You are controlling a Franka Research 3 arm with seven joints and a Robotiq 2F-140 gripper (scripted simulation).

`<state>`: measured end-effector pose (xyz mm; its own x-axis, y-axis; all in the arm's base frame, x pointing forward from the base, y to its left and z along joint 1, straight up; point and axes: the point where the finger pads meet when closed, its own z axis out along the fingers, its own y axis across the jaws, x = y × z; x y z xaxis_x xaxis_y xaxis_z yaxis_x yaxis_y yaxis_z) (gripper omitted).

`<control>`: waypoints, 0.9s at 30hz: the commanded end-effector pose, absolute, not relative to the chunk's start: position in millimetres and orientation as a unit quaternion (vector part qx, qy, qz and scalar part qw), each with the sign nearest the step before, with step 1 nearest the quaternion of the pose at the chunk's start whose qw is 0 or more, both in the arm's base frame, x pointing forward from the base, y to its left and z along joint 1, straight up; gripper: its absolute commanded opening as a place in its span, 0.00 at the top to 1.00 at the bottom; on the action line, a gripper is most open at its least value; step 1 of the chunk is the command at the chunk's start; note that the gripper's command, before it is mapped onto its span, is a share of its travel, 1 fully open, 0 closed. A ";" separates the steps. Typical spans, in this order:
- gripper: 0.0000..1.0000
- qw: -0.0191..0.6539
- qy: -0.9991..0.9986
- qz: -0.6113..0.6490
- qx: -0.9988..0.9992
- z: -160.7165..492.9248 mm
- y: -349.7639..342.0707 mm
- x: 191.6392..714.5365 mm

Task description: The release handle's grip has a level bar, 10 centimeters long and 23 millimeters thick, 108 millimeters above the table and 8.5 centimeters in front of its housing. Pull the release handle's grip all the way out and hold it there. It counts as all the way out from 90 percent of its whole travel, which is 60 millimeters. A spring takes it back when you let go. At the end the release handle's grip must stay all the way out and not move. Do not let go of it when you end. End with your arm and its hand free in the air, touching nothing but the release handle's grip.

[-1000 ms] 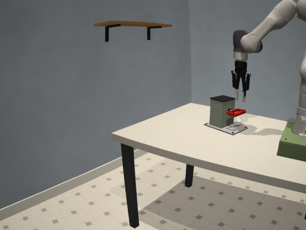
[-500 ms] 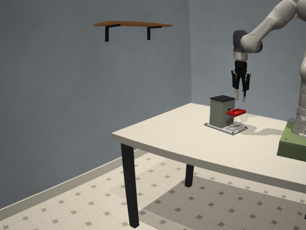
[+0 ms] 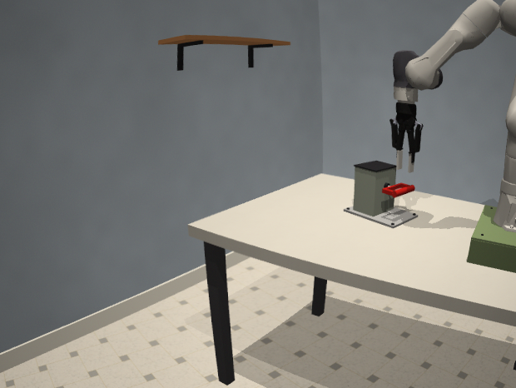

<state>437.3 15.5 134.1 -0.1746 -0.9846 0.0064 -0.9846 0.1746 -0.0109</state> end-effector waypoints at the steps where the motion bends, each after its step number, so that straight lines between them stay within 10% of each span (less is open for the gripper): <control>1: 0.70 0.002 0.768 -0.006 -0.640 133.4 16.0 436.9; 27: 0.70 0.002 0.768 -0.003 -0.641 108.8 16.8 436.7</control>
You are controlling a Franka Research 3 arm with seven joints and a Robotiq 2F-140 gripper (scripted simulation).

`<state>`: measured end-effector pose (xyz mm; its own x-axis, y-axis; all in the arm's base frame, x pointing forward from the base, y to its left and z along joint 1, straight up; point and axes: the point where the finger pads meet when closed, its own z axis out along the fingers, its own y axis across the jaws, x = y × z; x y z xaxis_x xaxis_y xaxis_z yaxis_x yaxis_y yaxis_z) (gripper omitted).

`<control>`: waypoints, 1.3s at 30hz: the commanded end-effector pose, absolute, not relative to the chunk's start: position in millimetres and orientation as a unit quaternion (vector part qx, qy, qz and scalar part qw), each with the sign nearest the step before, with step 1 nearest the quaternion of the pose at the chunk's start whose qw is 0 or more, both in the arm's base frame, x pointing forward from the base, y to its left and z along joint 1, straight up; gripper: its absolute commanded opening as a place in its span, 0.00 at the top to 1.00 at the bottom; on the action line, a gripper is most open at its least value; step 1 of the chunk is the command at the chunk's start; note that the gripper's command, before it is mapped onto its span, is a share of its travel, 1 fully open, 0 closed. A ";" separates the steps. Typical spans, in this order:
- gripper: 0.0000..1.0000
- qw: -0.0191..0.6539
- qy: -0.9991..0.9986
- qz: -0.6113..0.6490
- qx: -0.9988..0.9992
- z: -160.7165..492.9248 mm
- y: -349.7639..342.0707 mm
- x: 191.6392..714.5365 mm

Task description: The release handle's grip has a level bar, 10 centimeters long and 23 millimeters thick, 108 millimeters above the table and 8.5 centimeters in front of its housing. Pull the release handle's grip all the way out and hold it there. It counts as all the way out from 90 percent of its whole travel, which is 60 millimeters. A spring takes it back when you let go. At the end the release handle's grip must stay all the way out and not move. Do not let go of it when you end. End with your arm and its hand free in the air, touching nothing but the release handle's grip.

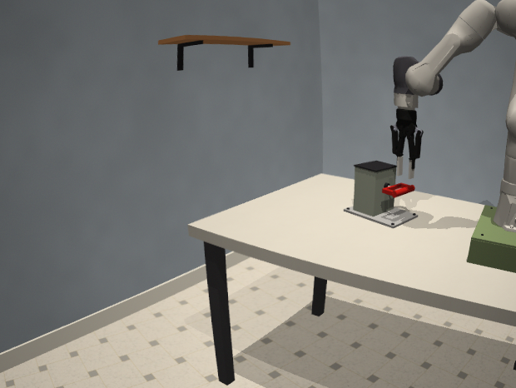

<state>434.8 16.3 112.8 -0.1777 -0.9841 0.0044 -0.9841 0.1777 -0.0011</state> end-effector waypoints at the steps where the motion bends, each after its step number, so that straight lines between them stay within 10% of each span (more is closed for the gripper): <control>1: 0.70 -0.002 -0.768 0.003 0.641 107.3 16.8 436.6; 39: 0.70 -0.002 -0.768 0.003 0.641 85.5 17.4 436.4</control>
